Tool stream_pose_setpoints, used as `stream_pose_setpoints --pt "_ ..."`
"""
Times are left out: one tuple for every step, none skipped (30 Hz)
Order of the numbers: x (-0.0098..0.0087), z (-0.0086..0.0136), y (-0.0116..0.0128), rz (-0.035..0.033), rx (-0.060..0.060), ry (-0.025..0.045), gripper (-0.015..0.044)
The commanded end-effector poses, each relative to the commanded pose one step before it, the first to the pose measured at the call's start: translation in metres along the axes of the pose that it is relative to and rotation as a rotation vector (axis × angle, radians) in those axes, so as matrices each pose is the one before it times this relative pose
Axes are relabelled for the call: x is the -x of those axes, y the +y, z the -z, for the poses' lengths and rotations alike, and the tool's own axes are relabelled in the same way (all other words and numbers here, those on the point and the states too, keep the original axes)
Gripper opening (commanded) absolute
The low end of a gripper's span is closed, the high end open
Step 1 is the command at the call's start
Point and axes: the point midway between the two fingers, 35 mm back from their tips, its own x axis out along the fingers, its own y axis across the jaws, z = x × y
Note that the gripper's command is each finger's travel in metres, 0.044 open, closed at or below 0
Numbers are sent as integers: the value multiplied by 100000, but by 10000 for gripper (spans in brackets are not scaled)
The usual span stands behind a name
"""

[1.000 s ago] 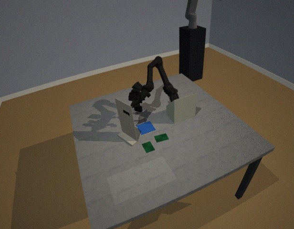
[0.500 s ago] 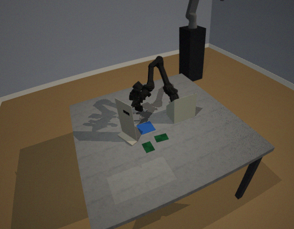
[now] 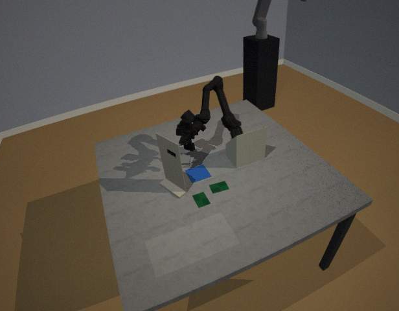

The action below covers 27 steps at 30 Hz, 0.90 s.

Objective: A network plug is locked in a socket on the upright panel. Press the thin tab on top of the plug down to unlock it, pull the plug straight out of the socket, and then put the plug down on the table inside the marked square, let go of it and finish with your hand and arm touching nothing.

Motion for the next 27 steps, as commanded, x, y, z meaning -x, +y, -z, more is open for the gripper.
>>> stream_pose_setpoints --pt "240 89 62 -305 596 251 0" --pt "43 8 0 2 0 1 0" --pt "43 8 0 2 0 1 0" --pt "43 8 0 2 0 1 0" --pt "43 9 0 2 0 1 0" --pt "43 8 0 2 0 1 0" --pt "43 9 0 2 0 1 0" --pt "43 8 0 2 0 1 0" --pt "43 9 0 2 0 1 0" --pt "43 8 0 2 0 1 0" --pt "-186 -75 -19 314 -596 -236 0" --pt "27 14 139 3 14 16 0" --pt "47 24 231 4 22 26 0" --pt "60 30 277 2 26 29 0" --pt "64 32 276 0 25 27 0" --pt "68 34 276 -3 24 25 0" --pt "71 36 275 -6 23 22 0" --pt "75 38 274 -8 22 20 0" --pt "79 39 273 -11 20 18 0" --pt "83 41 271 -13 19 16 0" --pt "87 43 270 -16 18 14 0" --pt "90 45 269 -18 17 12 0" --pt "94 46 267 -21 16 10 0" --pt "98 48 266 -23 14 8 0" --pt "102 50 264 -26 13 7 0" --pt "105 51 263 -28 12 5 0" --pt "109 53 261 -31 10 3 0"
